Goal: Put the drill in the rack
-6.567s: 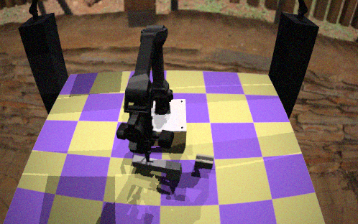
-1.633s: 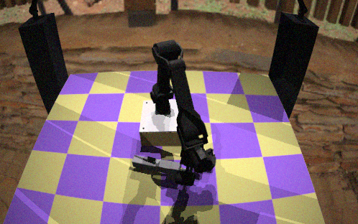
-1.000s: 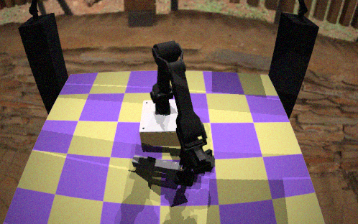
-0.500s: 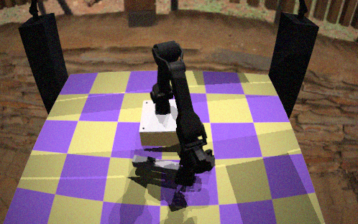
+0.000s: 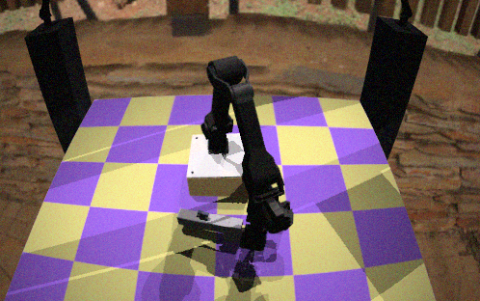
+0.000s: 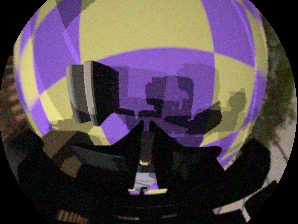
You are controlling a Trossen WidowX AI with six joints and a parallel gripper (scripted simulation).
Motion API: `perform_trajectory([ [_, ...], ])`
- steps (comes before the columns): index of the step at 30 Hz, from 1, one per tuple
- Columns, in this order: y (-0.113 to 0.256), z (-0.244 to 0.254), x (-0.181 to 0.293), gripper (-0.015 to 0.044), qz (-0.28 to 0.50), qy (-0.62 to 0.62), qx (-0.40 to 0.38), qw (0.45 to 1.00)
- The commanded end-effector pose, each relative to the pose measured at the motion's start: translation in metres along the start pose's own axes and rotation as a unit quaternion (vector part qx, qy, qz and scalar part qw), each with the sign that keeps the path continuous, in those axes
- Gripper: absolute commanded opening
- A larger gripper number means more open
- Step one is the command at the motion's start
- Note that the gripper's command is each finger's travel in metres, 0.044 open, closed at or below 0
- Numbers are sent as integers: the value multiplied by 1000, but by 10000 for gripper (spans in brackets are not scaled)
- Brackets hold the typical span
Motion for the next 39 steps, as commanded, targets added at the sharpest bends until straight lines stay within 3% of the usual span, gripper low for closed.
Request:
perform_trajectory([
  [1,0,0,-8,0,1,-1,1,1000],
  [17,1,6,-31,0,0,-1,1,1000],
  [33,0,5,-24,420,0,-1,1,1000],
  [39,0,4,-22,440,0,-1,1,1000],
])
Point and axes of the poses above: the point midway between the two fingers, 35 mm back from their tips, its own y axis back along the fingers, its own z axis across the jaws, x = y × z, the point moved 1 cm from there along y, back along the fingers, and after that the axes turned 14 degrees about -y, right-handed, at the moved point
